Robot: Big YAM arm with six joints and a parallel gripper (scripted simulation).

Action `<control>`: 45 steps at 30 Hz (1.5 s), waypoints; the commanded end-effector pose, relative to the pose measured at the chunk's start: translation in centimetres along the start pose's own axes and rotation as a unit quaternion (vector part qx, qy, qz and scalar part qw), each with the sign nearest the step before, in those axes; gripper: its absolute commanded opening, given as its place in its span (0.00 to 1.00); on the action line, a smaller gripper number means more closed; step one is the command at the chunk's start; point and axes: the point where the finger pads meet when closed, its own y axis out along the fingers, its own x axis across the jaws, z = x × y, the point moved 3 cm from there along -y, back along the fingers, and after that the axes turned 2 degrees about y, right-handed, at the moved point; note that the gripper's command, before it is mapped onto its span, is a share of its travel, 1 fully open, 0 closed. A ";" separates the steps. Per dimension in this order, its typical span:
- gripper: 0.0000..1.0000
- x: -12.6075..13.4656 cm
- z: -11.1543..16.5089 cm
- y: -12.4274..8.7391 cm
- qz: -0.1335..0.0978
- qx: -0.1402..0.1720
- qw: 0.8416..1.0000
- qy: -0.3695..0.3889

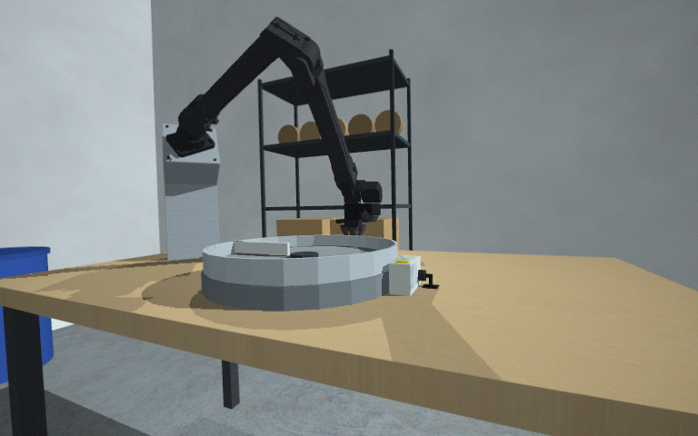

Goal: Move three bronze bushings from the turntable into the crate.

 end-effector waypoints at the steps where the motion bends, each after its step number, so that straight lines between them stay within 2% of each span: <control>1: 0.13 0.3 0.0 0.2 -0.003 -0.001 1.000 -0.003; 14: 0.13 0.3 0.0 0.1 -0.003 -0.002 1.000 -0.003; 18: 0.13 0.9 -0.3 -1.9 -0.012 -0.004 1.000 0.000; 25: 0.13 0.8 -0.3 -3.2 -0.011 -0.005 1.000 0.000; 38: 0.13 0.8 -0.4 -9.1 -0.012 -0.006 1.000 0.002; 45: 0.13 0.4 -0.4 -9.9 -0.009 -0.004 1.000 0.002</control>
